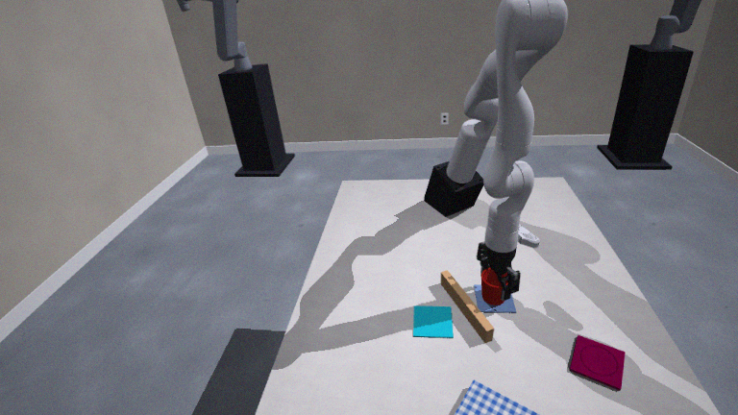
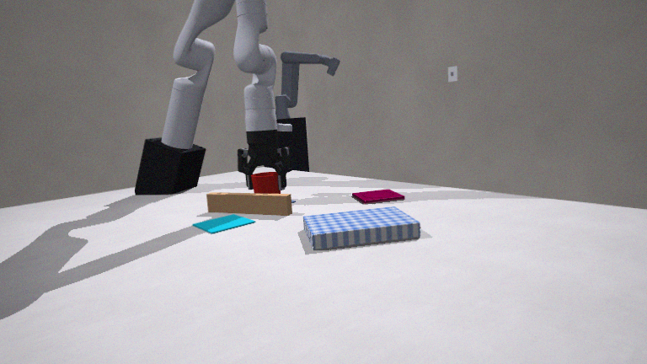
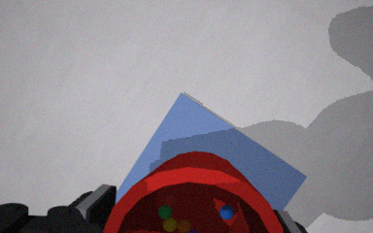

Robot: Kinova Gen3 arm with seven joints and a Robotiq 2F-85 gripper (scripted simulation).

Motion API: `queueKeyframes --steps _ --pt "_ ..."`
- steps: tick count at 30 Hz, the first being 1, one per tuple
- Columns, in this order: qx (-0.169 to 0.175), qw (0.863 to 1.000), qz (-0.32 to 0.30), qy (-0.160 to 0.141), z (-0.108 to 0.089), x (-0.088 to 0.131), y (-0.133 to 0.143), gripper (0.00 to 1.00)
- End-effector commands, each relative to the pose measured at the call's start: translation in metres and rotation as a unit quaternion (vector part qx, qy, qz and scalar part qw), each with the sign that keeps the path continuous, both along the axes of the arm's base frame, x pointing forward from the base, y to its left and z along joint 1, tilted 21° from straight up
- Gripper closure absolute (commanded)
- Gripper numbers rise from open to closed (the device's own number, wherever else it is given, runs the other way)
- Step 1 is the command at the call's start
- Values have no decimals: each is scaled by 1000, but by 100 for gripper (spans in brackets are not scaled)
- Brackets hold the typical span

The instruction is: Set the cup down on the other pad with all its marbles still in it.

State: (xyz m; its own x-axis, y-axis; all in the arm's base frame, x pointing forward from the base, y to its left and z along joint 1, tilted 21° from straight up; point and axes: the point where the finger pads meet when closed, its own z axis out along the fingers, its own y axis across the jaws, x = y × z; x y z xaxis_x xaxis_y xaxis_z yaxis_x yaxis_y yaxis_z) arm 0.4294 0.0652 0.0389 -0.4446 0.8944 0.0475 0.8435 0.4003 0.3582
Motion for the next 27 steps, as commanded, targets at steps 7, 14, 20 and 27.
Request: queueKeyframes --steps 7,14,20,27 --pt "2 1000 -5 -1 0 2 0 7" --pt "2 1000 -5 -1 0 2 0 8" --pt "2 1000 -5 -1 0 2 0 10" --pt "2 1000 -5 -1 0 2 0 11"
